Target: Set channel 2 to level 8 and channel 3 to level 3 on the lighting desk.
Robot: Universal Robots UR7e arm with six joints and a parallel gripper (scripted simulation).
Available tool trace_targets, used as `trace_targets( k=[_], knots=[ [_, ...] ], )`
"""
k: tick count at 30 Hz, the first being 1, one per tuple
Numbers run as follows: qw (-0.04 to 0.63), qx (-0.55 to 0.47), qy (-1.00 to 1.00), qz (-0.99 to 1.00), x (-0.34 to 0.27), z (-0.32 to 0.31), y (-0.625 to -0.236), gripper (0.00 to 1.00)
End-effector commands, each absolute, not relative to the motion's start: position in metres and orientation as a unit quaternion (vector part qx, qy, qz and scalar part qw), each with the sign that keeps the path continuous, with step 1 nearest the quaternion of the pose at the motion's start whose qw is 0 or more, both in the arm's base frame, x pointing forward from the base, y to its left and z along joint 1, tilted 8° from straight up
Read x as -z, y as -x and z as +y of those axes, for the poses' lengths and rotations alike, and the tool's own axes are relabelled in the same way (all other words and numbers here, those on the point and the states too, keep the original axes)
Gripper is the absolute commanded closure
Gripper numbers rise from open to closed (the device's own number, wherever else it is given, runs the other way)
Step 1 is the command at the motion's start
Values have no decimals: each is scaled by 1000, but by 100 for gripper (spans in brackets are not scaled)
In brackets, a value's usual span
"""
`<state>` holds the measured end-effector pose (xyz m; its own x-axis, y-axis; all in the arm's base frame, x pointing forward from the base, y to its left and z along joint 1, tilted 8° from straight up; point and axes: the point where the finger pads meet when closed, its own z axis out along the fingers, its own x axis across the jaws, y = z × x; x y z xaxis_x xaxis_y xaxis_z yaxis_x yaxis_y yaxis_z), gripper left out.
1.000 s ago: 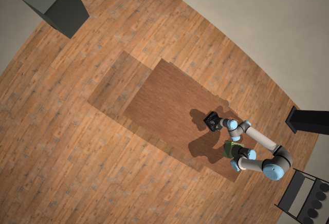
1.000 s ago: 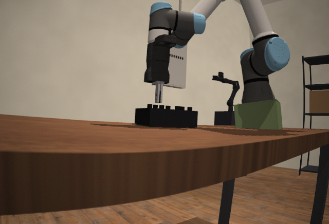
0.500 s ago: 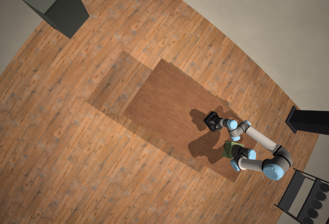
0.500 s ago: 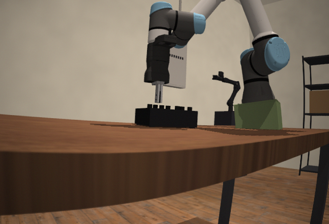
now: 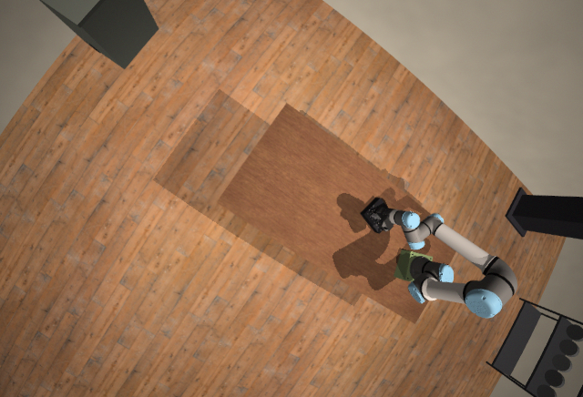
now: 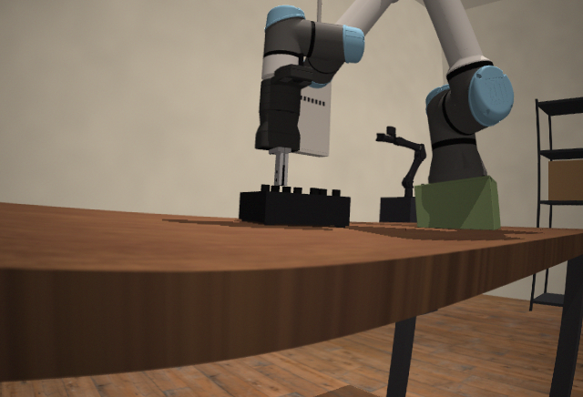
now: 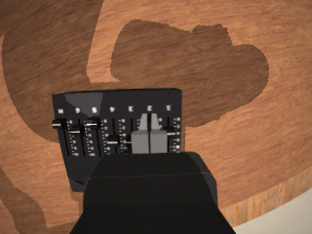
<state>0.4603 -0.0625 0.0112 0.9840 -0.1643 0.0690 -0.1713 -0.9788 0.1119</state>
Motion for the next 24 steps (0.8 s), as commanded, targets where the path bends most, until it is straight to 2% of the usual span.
trace_targets(
  k=[1, 24],
  knots=[
    [59, -30, -994, -84, -8, -63, -461, 100],
    [59, -30, -994, -84, -6, -63, -461, 100]
  ],
)
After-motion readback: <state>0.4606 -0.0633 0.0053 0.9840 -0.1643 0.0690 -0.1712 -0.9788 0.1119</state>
